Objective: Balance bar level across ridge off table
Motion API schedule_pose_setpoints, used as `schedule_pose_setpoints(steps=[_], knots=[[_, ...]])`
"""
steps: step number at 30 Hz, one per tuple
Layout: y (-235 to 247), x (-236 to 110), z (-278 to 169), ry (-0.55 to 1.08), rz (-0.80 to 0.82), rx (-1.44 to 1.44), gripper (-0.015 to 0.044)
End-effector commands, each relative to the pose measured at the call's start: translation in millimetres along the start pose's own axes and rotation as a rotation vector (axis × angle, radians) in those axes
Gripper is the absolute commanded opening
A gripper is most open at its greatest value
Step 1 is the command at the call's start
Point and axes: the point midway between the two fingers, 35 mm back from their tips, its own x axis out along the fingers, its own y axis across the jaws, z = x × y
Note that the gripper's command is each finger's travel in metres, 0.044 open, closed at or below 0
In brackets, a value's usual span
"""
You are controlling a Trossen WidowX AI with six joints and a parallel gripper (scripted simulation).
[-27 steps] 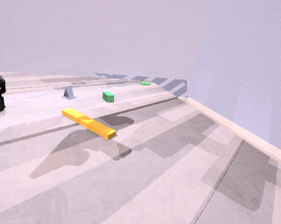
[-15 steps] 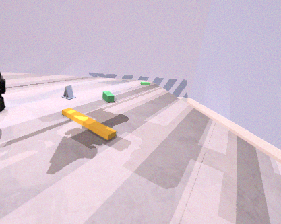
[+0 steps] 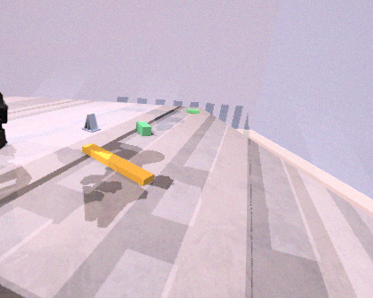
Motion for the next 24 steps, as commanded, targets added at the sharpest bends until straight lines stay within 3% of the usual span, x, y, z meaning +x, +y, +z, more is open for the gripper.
schedule_pose_setpoints(steps=[1, 13, 24], knots=[[49, -2, 12, -0.045, 0.131, 0.015, 0.0315], [178, -42, 24, -0.080, 0.530, 0.099, 0.0315], [280, -106, 3, 0.051, 0.880, 0.147, 0.0315]])
